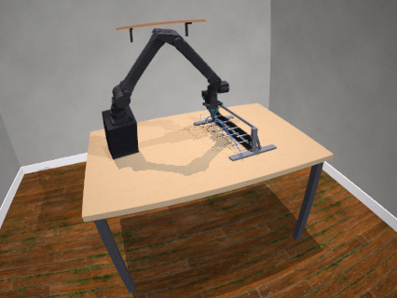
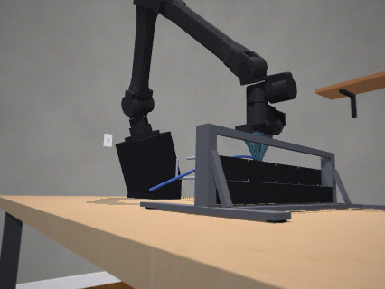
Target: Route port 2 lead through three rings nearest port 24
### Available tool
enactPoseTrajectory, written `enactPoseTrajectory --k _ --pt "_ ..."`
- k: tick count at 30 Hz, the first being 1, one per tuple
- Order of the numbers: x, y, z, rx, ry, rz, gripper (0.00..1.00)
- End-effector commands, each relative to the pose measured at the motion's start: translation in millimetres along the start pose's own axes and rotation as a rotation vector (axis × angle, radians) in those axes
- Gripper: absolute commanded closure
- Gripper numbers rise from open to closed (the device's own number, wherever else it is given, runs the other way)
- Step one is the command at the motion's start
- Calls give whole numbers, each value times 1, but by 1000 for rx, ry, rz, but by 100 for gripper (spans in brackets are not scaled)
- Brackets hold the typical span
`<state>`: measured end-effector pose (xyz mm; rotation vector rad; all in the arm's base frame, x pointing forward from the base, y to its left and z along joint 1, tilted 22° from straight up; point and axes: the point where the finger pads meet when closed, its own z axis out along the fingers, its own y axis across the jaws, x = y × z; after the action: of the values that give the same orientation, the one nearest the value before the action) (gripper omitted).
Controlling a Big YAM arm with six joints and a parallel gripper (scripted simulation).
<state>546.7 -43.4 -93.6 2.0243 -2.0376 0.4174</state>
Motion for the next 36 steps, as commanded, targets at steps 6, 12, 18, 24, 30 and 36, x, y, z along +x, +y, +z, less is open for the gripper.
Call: enactPoseTrajectory --k 6,12,18,24,30,36 --pt "10 -16 5 27 0 17 100" --pt "10 -15 12 26 0 17 100" --pt "10 -16 19 27 0 18 100" --pt "16 -24 8 58 -1 35 100" --pt "10 -18 30 32 0 20 100" --pt "11 -21 35 37 0 23 100"
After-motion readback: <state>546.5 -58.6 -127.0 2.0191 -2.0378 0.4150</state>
